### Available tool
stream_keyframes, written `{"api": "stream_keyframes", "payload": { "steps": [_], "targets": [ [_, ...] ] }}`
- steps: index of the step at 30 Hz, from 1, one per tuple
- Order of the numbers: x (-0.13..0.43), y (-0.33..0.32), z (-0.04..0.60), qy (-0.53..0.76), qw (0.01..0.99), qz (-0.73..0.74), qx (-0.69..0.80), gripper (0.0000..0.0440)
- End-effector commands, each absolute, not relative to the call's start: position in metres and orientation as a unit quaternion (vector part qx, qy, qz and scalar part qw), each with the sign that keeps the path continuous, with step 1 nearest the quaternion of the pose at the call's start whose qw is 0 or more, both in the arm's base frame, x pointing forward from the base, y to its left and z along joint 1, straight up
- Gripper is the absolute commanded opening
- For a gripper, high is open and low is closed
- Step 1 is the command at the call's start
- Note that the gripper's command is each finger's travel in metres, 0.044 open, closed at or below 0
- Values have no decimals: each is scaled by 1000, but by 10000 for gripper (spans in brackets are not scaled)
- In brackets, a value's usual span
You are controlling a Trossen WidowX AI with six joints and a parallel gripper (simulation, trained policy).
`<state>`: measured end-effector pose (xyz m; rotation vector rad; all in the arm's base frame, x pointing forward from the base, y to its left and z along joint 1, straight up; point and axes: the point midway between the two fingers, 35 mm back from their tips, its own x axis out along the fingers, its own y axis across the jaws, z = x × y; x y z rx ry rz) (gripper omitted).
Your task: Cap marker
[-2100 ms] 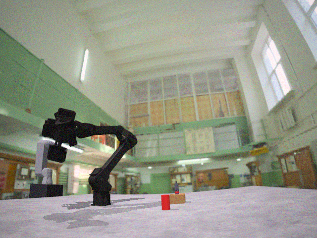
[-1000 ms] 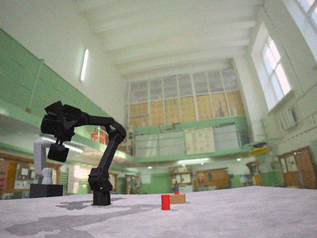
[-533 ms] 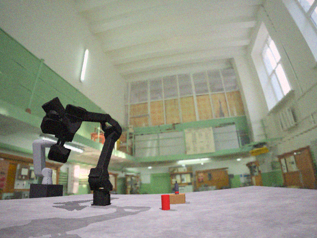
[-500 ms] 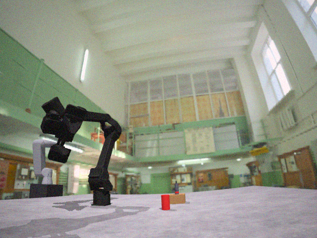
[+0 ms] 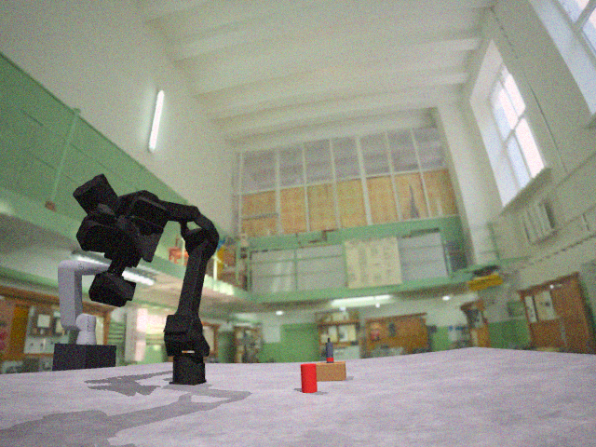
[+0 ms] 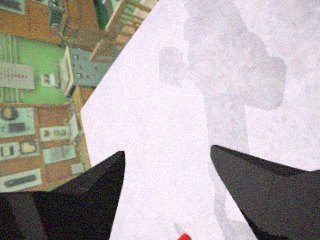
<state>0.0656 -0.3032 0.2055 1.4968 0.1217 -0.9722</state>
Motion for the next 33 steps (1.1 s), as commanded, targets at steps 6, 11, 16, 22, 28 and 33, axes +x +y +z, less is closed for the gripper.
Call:
{"api": "stream_keyframes", "payload": {
  "steps": [6,11,16,22,28,33],
  "targets": [
    [80,-307,198,100,628,-416,650,310],
    [88,-308,193,124,627,-412,649,310],
    [96,-309,188,148,627,-407,647,309],
    [106,-310,183,176,626,-403,644,309],
    [115,-311,178,202,624,-399,641,309],
    [123,-311,174,224,623,-396,637,309]
  ]
}}
